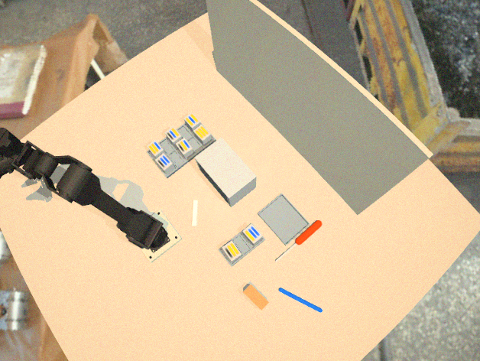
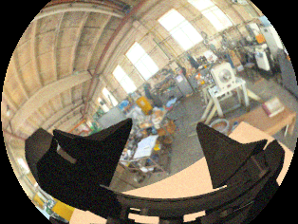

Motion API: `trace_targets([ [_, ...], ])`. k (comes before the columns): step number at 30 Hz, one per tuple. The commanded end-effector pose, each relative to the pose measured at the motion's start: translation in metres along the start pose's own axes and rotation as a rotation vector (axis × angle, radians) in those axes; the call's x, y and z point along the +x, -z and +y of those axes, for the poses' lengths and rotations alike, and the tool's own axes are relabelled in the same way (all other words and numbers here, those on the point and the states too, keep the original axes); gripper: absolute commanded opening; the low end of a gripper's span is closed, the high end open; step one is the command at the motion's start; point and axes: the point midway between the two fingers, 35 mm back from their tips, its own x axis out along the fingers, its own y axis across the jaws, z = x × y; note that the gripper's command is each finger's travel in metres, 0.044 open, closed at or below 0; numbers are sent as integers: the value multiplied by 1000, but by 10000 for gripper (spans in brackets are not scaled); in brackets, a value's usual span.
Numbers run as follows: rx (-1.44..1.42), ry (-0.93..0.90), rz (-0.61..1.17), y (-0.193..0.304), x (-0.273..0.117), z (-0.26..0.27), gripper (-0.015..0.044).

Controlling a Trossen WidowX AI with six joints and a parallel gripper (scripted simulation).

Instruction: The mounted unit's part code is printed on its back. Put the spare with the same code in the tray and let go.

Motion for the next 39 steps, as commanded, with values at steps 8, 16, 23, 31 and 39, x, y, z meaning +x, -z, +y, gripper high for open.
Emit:
trace_targets([
  [8,-1,15,-6,-3,-3,-4,440],
  [16,-19,311,-114,-56,-78,-72,440],
  [23,17,618,-202,-94,-173,-128,440],
  [31,100,948,-280,-115,-297,-161,440],
  [39,237,1263,-341,-111,-427,-162,440],
])
